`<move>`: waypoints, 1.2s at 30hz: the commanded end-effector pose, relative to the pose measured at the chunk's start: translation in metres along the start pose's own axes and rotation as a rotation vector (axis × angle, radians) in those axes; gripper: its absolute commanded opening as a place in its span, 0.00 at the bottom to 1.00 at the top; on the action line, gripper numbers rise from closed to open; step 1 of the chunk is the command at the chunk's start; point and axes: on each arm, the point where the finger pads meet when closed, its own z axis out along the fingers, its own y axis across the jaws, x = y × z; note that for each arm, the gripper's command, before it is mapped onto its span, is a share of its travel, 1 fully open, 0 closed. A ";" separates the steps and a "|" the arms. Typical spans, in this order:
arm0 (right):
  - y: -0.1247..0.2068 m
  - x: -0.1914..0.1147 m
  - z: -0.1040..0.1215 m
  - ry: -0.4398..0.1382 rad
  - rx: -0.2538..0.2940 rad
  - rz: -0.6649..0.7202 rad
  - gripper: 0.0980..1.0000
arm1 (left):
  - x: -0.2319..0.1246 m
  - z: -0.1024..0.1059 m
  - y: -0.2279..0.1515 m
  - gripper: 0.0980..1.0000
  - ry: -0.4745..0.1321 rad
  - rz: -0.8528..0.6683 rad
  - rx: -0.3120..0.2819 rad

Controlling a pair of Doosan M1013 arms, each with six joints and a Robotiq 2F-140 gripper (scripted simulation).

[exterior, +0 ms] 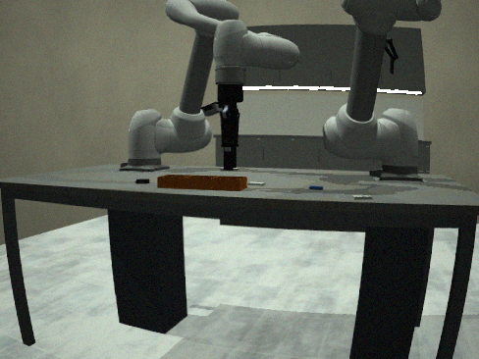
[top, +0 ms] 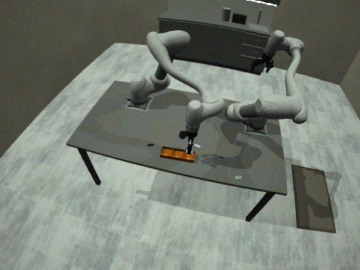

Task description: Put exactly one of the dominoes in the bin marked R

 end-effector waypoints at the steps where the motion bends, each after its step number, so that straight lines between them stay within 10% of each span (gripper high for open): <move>1: 0.000 -0.001 -0.001 -0.002 0.001 0.000 0.13 | 0.000 0.000 0.000 1.00 0.000 0.000 0.000; 36: 0.000 -0.001 0.036 -0.002 0.001 0.000 0.13 | 0.000 0.000 0.000 1.00 0.000 0.000 0.000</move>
